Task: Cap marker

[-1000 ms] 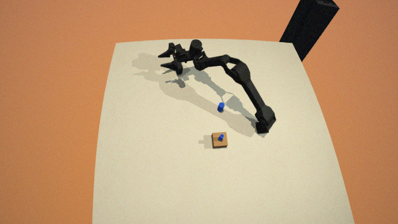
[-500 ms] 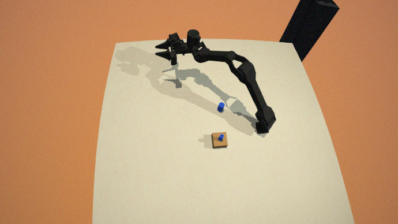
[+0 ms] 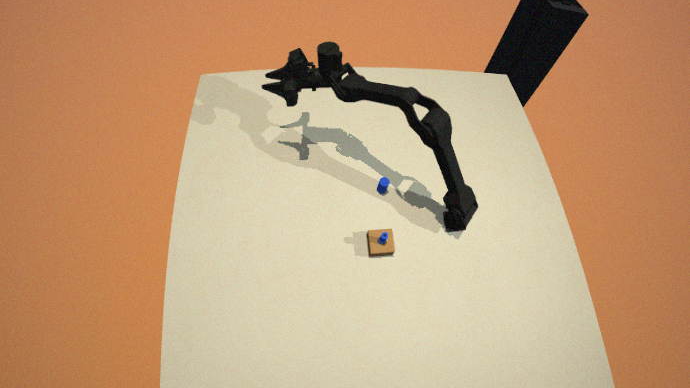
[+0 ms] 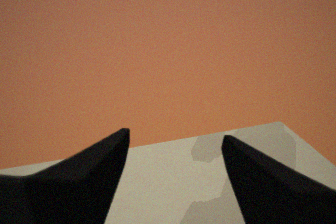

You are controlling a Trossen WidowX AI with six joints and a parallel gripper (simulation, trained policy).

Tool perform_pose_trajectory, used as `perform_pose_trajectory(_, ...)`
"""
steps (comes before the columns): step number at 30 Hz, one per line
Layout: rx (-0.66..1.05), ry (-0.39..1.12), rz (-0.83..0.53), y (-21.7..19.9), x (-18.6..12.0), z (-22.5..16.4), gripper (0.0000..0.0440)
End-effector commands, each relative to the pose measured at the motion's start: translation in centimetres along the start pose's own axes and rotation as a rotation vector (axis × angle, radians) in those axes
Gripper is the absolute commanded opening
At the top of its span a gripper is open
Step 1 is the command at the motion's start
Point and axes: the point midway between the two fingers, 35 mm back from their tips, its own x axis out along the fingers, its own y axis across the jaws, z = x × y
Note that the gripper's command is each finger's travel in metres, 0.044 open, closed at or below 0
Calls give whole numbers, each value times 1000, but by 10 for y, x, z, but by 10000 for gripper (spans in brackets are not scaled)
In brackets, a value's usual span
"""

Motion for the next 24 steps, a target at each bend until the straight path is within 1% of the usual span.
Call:
perform_pose_trajectory(1, 21, 14, -24, 5, 0, 5, 283)
perform_pose_trajectory(12, 98, 101, -121, 23, -3, 8, 293)
perform_pose_trajectory(24, 167, 214, -218, 43, -13, 0, 300)
